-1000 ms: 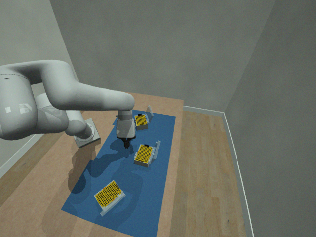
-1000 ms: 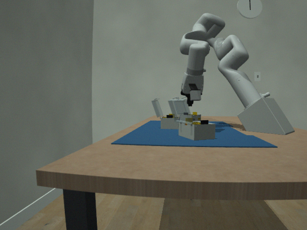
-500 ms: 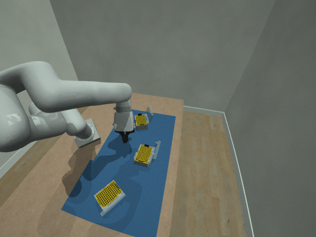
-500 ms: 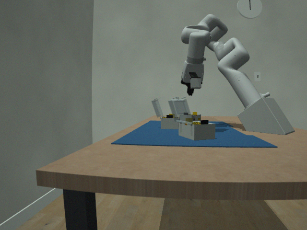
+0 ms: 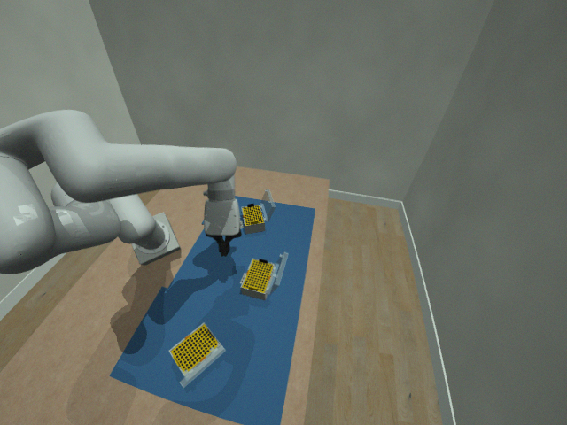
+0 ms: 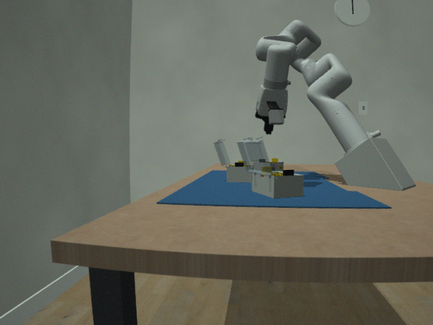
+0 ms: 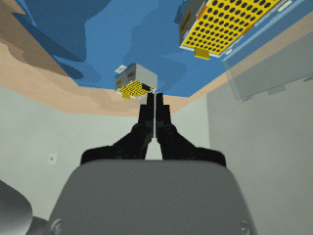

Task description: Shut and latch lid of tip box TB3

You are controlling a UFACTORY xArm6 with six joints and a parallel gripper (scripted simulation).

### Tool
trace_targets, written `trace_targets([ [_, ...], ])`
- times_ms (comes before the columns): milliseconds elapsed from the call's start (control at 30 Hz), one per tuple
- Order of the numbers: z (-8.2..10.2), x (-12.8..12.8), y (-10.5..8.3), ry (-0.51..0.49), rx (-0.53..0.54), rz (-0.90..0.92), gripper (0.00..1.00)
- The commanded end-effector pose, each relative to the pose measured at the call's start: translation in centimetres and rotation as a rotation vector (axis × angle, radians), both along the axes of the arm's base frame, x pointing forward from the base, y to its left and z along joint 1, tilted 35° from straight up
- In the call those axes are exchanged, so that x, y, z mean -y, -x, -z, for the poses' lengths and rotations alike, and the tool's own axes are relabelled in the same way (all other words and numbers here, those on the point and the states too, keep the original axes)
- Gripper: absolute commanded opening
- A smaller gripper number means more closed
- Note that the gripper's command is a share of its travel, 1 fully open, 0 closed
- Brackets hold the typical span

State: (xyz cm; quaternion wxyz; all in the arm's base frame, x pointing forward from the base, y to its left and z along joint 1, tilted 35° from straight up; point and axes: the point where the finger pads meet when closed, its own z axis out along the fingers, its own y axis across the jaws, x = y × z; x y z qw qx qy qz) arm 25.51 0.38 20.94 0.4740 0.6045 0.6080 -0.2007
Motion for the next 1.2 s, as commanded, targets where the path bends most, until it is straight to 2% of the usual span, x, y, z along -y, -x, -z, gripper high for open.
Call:
trace_targets([
  [0,-0.1,-0.1,0.0,-0.002,0.002,-0.001,0.0],
  [100,-0.1,-0.1,0.0,-0.002,0.002,-0.001,0.0],
  [267,-1.3,-0.2,-2.2,-0.092,0.102,0.098,0.0],
  [333,-1.3,-0.2,-2.2,-0.092,0.102,0.098,0.0],
  [833,-4.8,-0.5,-8.8,-0.364,0.401,0.392,0.0],
  [900,-4.8,-0.5,-8.8,-0.364,0.401,0.392,0.0],
  [1167,-6.8,-0.7,-12.4,-0.509,0.561,0.549,0.0],
])
